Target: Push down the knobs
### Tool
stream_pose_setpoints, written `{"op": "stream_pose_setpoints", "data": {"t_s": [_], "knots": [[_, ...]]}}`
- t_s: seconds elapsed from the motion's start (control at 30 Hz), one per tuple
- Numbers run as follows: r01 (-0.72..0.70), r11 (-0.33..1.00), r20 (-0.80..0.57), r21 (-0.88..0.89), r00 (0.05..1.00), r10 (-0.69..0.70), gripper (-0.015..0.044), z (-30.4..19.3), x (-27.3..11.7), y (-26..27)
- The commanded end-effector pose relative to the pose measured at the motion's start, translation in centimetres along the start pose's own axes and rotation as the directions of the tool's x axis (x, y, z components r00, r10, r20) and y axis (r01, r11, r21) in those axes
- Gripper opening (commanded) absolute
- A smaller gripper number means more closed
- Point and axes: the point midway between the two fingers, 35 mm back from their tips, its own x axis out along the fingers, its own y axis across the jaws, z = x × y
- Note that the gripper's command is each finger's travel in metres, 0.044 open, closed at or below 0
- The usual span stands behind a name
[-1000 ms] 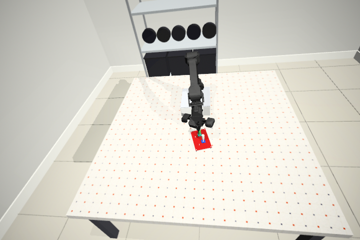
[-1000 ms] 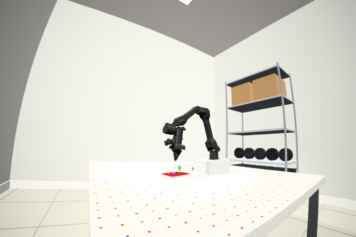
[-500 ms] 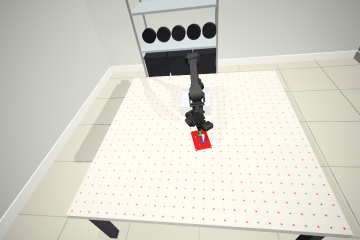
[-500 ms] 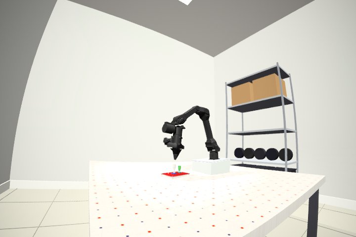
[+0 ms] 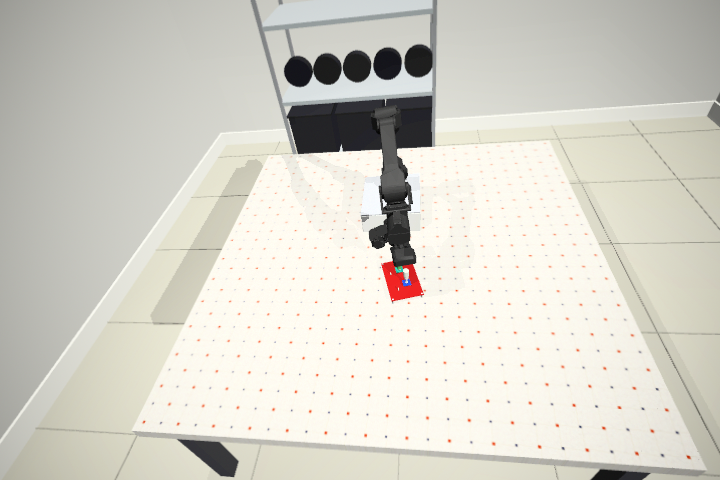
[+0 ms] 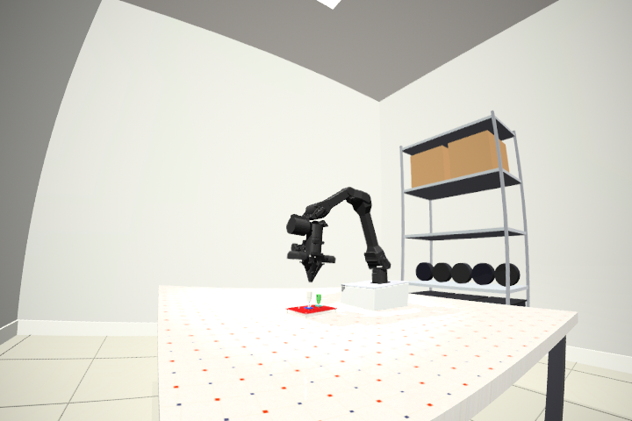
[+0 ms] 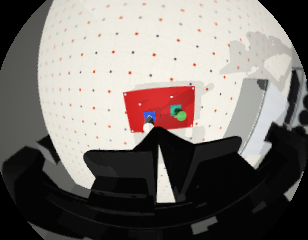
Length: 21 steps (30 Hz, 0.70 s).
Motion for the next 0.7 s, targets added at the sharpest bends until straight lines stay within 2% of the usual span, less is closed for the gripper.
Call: {"op": "stream_pose_setpoints", "data": {"t_s": [0.0,0.33,0.67], "knots": [[0.013,0.985,0.002,0.172,1.000,-0.013,0.0000,-0.09,-0.03,0.16],[0.020,0.869,0.000,0.495,1.000,-0.024,0.0000,-0.39,-0.46,0.57],[0.023,0.649,-0.001,0.760,0.999,-0.034,0.0000,-0.70,-0.88,0.97]]}}
